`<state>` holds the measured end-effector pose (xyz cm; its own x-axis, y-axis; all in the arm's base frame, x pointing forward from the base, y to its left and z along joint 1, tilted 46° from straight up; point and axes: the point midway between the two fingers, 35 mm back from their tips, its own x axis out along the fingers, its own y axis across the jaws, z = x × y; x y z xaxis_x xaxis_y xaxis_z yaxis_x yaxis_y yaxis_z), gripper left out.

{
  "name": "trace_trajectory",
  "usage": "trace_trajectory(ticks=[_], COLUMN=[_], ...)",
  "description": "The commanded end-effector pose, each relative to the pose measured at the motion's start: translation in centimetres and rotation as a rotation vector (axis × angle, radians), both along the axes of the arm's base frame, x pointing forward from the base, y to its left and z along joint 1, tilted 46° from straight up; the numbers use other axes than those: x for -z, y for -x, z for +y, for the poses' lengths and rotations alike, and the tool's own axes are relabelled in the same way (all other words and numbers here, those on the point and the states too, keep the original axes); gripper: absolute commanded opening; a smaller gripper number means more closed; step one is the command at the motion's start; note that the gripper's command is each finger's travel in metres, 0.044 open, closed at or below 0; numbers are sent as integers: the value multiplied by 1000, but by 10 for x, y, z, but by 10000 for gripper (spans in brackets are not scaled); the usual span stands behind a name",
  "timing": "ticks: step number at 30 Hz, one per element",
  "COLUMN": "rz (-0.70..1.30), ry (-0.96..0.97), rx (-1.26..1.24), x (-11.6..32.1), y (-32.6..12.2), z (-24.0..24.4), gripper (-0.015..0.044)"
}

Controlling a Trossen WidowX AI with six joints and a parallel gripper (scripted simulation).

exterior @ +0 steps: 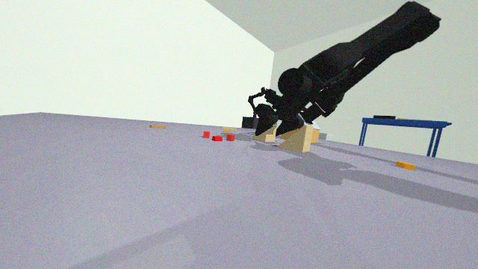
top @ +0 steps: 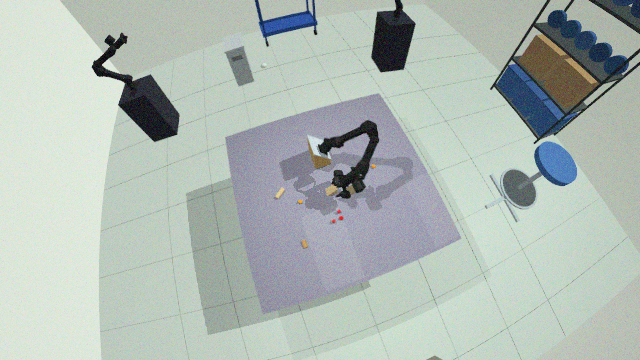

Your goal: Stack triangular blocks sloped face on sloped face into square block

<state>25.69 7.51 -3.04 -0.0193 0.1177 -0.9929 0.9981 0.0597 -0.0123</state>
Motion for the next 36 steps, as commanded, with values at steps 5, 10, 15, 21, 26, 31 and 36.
trace_trajectory(ticks=[5, 10, 15, 21, 26, 31, 36], rz=[9, 9, 9, 9, 7, 11, 19], ry=[7, 7, 7, 7, 5, -36, -174], rx=[4, 4, 4, 4, 1, 4, 8], x=[12, 13, 13, 13, 10, 10, 10], y=[5, 5, 5, 5, 5, 5, 4], z=[-1, -1, -1, -1, -2, -5, -15], gripper=[440, 335, 223, 183, 52, 0, 0])
